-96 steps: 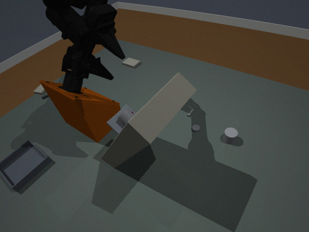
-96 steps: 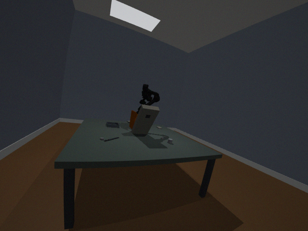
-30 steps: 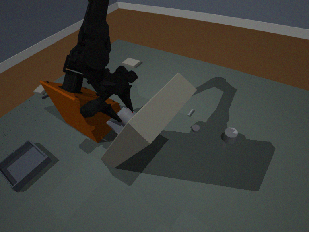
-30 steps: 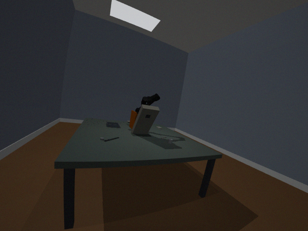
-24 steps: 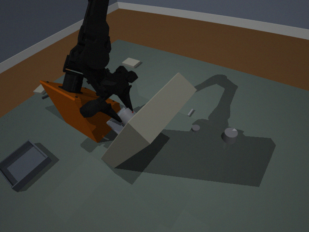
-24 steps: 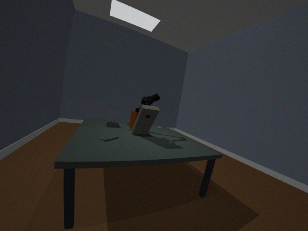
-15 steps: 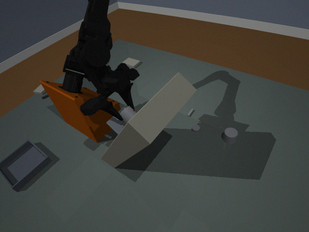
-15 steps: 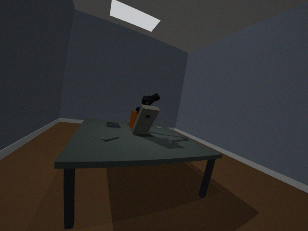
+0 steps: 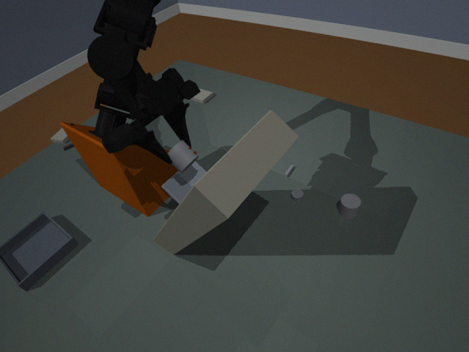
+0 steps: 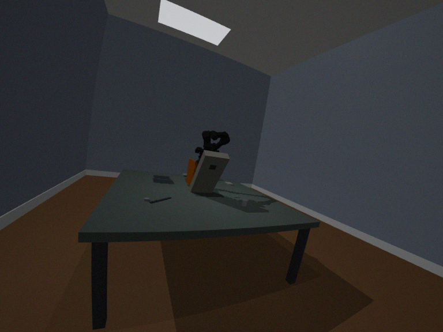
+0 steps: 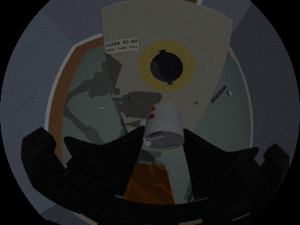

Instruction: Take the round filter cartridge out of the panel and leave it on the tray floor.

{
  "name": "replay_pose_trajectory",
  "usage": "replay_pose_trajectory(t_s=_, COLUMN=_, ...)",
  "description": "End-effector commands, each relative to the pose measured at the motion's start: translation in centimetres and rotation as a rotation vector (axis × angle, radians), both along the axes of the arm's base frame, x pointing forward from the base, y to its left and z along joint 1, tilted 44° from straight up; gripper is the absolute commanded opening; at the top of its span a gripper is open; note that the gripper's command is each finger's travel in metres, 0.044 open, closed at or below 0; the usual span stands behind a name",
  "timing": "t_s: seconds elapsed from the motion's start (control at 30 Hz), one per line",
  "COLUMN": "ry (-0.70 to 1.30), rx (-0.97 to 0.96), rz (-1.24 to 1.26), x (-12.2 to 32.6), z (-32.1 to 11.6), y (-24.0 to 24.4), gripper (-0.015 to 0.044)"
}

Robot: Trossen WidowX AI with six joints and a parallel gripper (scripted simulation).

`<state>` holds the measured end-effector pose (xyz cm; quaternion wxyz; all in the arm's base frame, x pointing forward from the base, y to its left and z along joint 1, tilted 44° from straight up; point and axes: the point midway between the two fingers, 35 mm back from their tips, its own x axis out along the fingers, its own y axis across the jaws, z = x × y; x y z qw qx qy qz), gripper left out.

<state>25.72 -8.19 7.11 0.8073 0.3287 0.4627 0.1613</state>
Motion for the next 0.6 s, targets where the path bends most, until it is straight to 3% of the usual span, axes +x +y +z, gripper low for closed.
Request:
replay_pose_trajectory(t_s=0.0, ry=-0.015, rx=-0.008, rz=-0.003, x=-0.7, z=1.5, y=-1.2, gripper=0.0)
replay_pose_trajectory(t_s=0.23, ry=-0.021, rx=-0.001, rz=-0.004, x=-2.1, z=3.4, y=-2.4, gripper=0.0)
replay_pose_trajectory(t_s=0.57, ry=-0.02, rx=-0.005, rz=-0.004, x=-1.8, z=0.4, y=-5.3, gripper=0.0)
